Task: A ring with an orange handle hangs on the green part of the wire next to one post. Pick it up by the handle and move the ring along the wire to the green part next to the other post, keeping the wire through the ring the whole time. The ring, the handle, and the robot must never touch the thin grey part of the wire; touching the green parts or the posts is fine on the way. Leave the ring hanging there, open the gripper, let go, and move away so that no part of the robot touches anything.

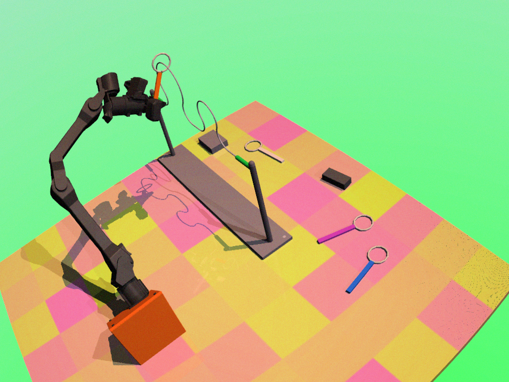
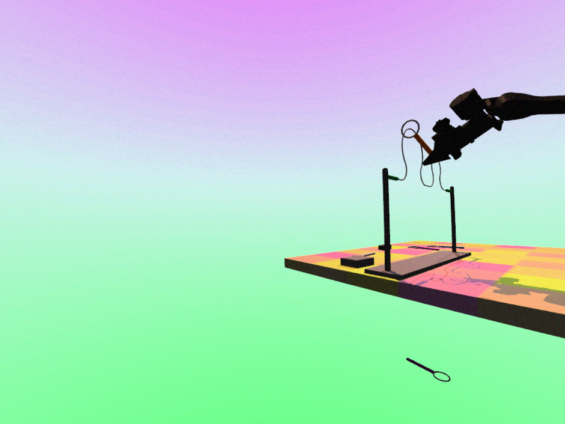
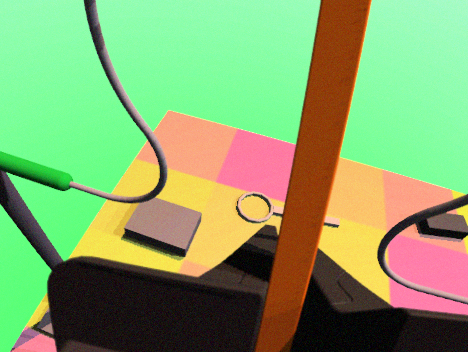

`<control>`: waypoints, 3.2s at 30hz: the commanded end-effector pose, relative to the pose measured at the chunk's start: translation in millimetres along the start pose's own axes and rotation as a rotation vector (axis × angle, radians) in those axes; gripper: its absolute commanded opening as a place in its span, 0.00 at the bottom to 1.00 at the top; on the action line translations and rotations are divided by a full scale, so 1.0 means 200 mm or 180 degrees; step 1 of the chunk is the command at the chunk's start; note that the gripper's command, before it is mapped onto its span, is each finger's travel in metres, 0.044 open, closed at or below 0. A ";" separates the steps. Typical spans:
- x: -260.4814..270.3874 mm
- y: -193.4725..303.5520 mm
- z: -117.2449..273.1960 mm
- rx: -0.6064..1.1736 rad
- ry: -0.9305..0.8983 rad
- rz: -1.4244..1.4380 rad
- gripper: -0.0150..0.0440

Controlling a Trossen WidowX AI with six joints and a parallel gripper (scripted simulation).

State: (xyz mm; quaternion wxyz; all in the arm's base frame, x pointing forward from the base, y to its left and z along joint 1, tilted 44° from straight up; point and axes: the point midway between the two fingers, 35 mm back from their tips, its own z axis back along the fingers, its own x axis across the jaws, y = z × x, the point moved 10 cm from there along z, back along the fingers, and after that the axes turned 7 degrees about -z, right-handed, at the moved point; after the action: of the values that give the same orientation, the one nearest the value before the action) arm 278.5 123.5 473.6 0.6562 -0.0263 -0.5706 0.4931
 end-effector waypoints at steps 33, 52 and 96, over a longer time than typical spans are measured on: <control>-0.03 0.03 -0.01 -0.0080 -0.0717 -0.1248 0.00; -0.04 0.05 -0.02 -0.0123 -0.1095 -0.1901 0.00; -0.03 0.09 -0.04 -0.0217 -0.1968 -0.3417 0.00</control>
State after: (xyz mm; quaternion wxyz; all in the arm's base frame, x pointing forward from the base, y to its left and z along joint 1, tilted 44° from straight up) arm 275.0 132.2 457.4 0.6192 0.3766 -0.6847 0.0771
